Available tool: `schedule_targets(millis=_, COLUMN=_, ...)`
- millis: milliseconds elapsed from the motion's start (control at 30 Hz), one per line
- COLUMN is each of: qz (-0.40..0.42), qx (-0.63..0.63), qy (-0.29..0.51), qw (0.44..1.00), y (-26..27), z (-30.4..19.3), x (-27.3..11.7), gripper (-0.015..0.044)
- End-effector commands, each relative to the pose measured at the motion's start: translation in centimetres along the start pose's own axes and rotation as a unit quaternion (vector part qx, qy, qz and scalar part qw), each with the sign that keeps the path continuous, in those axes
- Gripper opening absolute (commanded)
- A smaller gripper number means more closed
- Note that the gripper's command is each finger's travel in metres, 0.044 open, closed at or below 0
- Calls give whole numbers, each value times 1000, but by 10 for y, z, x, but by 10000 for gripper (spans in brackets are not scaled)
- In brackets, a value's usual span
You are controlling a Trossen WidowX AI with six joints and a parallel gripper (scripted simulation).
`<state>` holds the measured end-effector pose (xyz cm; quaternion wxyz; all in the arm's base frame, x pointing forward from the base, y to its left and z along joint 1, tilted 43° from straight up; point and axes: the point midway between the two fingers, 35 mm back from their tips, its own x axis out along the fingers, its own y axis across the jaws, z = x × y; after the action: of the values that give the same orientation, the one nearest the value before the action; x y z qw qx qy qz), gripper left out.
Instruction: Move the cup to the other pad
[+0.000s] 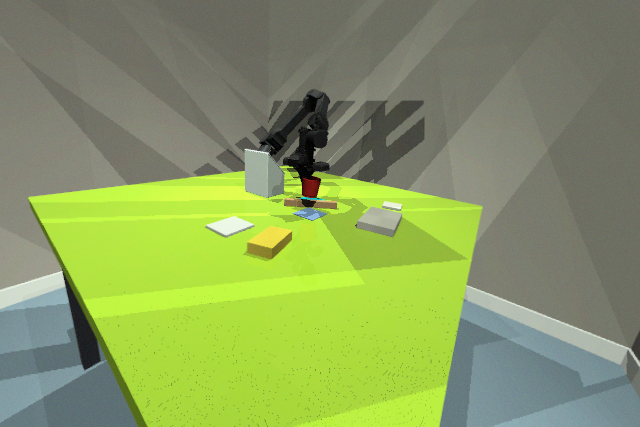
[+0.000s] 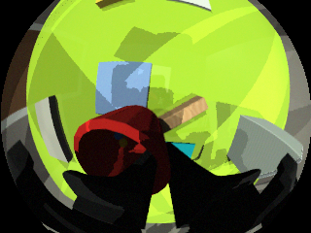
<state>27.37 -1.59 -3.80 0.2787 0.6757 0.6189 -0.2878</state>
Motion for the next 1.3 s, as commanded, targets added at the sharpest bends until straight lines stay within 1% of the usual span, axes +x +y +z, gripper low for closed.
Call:
schedule_targets(millis=0, qz=1, qx=1, qy=1, qw=1000, y=-4, z=-8, x=0, gripper=0)
schedule_targets(millis=1267, qz=0, qx=2, qy=3, qw=1000, y=-38, z=-63, x=-3, gripper=0)
